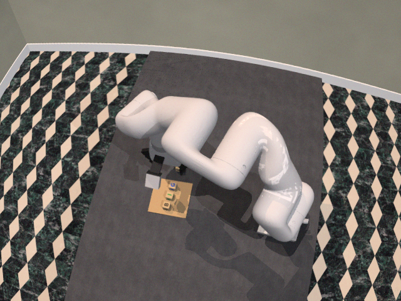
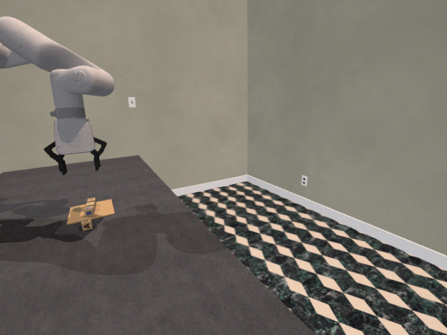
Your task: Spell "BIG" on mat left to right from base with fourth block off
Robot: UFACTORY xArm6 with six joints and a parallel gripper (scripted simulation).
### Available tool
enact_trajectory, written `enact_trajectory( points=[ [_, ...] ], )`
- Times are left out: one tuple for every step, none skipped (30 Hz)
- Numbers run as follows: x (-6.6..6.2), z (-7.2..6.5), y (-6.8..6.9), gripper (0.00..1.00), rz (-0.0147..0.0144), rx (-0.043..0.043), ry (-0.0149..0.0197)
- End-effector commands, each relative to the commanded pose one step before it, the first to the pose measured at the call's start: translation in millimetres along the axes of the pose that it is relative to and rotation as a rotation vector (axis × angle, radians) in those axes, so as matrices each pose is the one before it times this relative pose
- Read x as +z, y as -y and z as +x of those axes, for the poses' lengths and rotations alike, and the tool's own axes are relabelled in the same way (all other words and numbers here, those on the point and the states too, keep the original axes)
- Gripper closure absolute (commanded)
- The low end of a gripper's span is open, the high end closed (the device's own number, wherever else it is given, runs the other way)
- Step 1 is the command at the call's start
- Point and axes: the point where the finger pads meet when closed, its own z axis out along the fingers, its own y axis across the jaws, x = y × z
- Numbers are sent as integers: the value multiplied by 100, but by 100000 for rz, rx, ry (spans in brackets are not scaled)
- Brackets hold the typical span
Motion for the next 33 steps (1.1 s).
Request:
enact_trajectory(
  points=[
    [-2110,-3,-37,0,-82,-16,-16],
    [-375,0,0,0,0,0,0],
    [-329,0,1,0,0,0,0],
    [-279,0,-1,0,0,0,-1],
    [-229,0,0,0,0,0,0],
    [-177,0,0,0,0,0,0],
    [-129,0,0,0,0,0,0],
    [-84,0,0,0,0,0,0],
    [-47,0,0,0,0,0,0],
    [-18,0,0,0,0,0,0],
    [-3,0,0,0,0,0,0],
    [0,0,0,0,0,0,0],
    [0,0,0,0,0,0,0],
    [0,0,0,0,0,0,0],
    [0,0,0,0,0,0,0],
    [0,0,0,0,0,0,0],
    [0,0,0,0,0,0,0],
    [0,0,0,0,0,0,0],
    [0,0,0,0,0,0,0],
    [0,0,0,0,0,0,0],
    [0,0,0,0,0,0,0],
    [0,0,0,0,0,0,0],
    [0,0,0,0,0,0,0],
    [0,0,0,0,0,0,0],
    [0,0,0,0,0,0,0],
    [0,0,0,0,0,0,0],
    [0,0,0,0,0,0,0],
    [0,0,0,0,0,0,0],
    [0,0,0,0,0,0,0],
    [0,0,0,0,0,0,0],
    [0,0,0,0,0,0,0],
    [0,0,0,0,0,0,0],
    [0,0,0,0,0,0,0]
  ],
)
